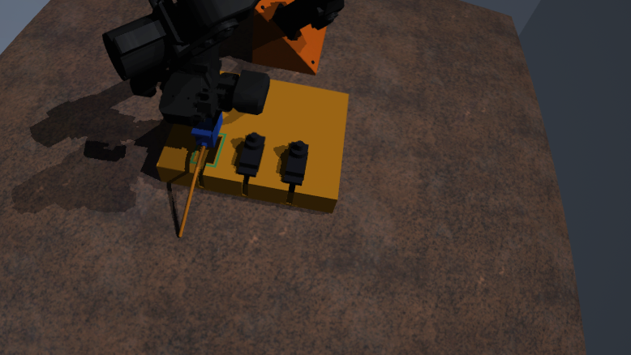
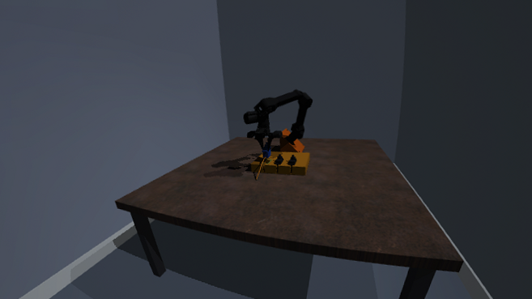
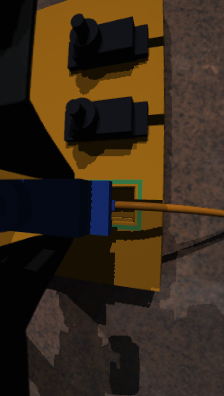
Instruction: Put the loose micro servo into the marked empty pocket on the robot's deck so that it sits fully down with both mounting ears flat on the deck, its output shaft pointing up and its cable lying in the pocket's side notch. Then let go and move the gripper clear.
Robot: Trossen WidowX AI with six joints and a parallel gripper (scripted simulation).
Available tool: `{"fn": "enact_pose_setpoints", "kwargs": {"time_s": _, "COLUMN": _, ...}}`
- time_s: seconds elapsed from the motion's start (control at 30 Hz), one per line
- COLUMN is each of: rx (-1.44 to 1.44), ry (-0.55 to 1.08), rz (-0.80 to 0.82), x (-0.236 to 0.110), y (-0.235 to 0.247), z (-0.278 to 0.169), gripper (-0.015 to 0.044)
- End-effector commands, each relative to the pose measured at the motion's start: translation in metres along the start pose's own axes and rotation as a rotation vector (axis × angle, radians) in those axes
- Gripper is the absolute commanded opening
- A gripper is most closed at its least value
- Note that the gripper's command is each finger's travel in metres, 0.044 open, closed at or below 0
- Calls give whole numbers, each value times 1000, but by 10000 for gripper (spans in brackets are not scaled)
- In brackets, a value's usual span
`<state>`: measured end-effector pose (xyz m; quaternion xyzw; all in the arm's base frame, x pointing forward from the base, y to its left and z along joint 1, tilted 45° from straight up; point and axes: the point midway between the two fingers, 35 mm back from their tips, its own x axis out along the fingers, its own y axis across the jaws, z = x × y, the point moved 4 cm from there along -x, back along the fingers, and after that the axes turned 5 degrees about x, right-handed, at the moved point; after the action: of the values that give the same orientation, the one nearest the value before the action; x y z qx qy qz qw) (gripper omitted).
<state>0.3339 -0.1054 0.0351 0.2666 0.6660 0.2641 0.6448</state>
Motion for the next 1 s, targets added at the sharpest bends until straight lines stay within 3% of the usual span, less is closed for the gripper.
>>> {"fn": "enact_pose_setpoints", "kwargs": {"time_s": 0.0, "rx": 1, "ry": -14, "rz": -3, "x": -5, "y": 1, "z": 11, "gripper": 0}}
{"fn": "enact_pose_setpoints", "kwargs": {"time_s": 0.97, "rx": 1, "ry": -15, "rz": -2, "x": 16, "y": 1, "z": 12, "gripper": 0}}
